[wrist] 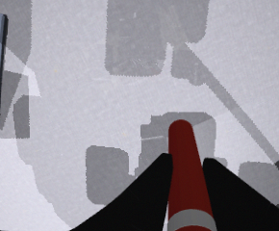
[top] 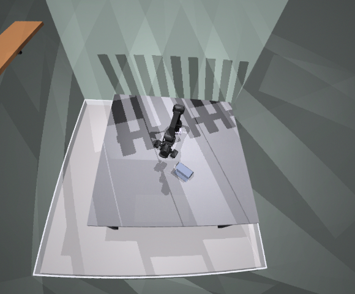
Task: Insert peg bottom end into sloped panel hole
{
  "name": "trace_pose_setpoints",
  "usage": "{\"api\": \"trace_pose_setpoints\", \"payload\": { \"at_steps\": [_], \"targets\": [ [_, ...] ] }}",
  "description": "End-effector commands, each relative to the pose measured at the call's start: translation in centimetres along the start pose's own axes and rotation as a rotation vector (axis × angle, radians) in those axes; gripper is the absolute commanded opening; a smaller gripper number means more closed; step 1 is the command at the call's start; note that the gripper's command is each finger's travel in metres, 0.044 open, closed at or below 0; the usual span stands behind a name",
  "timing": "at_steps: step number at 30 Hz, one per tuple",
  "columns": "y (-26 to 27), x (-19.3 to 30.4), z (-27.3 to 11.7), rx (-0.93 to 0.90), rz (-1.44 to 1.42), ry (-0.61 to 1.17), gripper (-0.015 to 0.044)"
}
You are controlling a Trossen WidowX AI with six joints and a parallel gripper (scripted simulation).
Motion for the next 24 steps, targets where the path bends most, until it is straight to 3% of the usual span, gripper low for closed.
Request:
{"api": "trace_pose_setpoints", "payload": {
  "at_steps": [1, 24],
  "targets": [
    [0.5, 0.2, 0.4, 0.021, -0.044, 0.005, 0.0000],
    [3.4, 0.8, 0.8, 0.110, -0.246, -0.018, 0.0000]
  ]
}}
Point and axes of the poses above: the point midway between the two fingers, 35 mm back from their tips, its own z axis out along the fingers, its own y axis across the jaws, x = y × z, the point moved 5 cm from there along -z, back along the fingers, and after that the axes turned 4 degrees about -z, right-handed, at the moved point
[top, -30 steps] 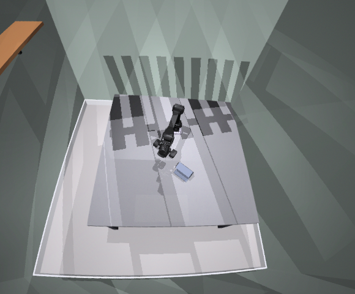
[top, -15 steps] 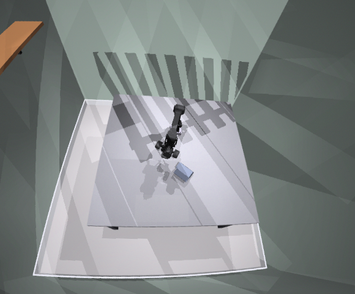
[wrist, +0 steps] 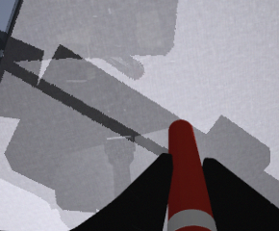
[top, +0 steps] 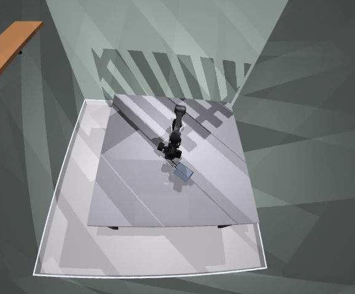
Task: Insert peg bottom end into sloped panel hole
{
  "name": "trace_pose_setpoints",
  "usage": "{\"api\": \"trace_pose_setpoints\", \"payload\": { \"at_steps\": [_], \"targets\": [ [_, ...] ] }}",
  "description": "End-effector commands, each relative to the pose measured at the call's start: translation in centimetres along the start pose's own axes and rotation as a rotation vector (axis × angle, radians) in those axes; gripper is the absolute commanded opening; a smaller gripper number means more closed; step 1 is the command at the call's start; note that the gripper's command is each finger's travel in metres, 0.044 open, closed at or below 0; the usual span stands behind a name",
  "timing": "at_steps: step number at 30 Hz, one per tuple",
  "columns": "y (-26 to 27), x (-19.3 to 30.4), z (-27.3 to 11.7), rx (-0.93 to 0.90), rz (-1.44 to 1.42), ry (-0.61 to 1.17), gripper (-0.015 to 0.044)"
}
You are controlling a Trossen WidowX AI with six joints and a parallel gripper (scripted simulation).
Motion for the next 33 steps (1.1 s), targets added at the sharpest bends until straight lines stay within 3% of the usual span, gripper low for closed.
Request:
{"api": "trace_pose_setpoints", "payload": {
  "at_steps": [1, 33],
  "targets": [
    [0.6, 0.2, 0.3, 0.021, -0.045, 0.004, 0.0000],
    [4.7, 0.5, 0.3, 0.148, -0.322, -0.032, 0.0000]
  ]
}}
Point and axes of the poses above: the point midway between the two fingers, 35 mm back from their tips, its own z axis out along the fingers, its own y axis across the jaws, x = y × z, the point moved 5 cm from there along -z, back along the fingers, and after that the axes turned 4 degrees about -z, right-handed, at the moved point
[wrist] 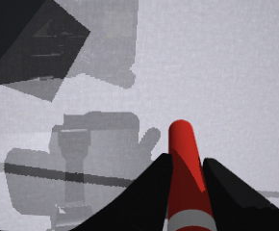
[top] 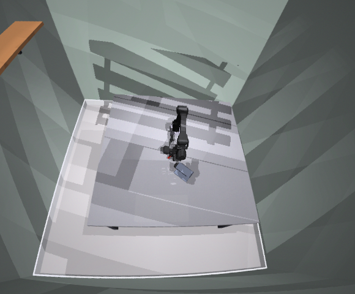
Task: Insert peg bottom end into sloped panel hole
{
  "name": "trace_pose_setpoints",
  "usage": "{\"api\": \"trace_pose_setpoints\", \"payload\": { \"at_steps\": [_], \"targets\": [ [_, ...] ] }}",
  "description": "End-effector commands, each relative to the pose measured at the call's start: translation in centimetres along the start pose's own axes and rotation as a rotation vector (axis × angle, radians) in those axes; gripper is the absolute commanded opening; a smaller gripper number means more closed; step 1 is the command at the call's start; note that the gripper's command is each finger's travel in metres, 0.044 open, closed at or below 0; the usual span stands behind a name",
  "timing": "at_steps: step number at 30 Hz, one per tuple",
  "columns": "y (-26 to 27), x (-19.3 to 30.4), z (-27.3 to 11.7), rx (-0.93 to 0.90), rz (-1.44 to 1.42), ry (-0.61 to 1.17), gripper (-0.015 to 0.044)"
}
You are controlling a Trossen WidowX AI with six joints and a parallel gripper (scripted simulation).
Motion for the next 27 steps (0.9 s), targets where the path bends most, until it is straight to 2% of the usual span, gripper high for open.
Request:
{"api": "trace_pose_setpoints", "payload": {
  "at_steps": [1, 27],
  "targets": [
    [0.6, 0.1, 0.2, 0.020, -0.046, 0.004, 0.0000],
    [3.9, -0.2, -0.4, 0.130, -0.266, -0.029, 0.0000]
  ]
}}
Point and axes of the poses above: the point midway between the two fingers, 35 mm back from their tips, its own z axis out along the fingers, its own y axis across the jaws, x = y × z, the point moved 5 cm from there along -z, back along the fingers, and after that the axes turned 4 degrees about -z, right-handed, at the moved point
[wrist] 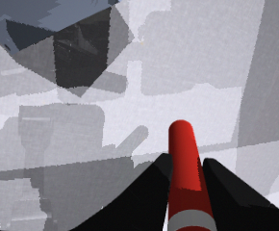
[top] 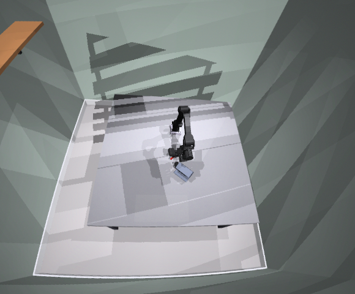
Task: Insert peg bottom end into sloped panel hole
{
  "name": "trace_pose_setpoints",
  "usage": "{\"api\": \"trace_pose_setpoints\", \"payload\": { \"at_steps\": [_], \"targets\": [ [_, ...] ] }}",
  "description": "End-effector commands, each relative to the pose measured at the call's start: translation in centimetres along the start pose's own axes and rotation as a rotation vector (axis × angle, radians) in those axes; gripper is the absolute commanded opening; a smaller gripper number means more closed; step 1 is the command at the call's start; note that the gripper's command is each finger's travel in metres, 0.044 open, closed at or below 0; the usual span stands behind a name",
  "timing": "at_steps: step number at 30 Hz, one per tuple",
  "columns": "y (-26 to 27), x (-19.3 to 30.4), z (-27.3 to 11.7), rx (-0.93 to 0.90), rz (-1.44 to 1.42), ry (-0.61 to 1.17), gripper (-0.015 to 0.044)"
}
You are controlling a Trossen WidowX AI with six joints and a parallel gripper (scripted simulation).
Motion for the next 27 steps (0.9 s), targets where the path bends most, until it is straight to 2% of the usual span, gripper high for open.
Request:
{"api": "trace_pose_setpoints", "payload": {
  "at_steps": [1, 27],
  "targets": [
    [0.6, 0.0, 0.1, 0.021, -0.046, 0.003, 0.0000],
    [3.8, -0.7, -0.9, 0.136, -0.260, -0.030, 0.0000]
  ]
}}
Point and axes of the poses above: the point midway between the two fingers, 35 mm back from their tips, its own z axis out along the fingers, its own y axis across the jaws, x = y × z, the point moved 5 cm from there along -z, back along the fingers, and after that the axes turned 4 degrees about -z, right-handed, at the moved point
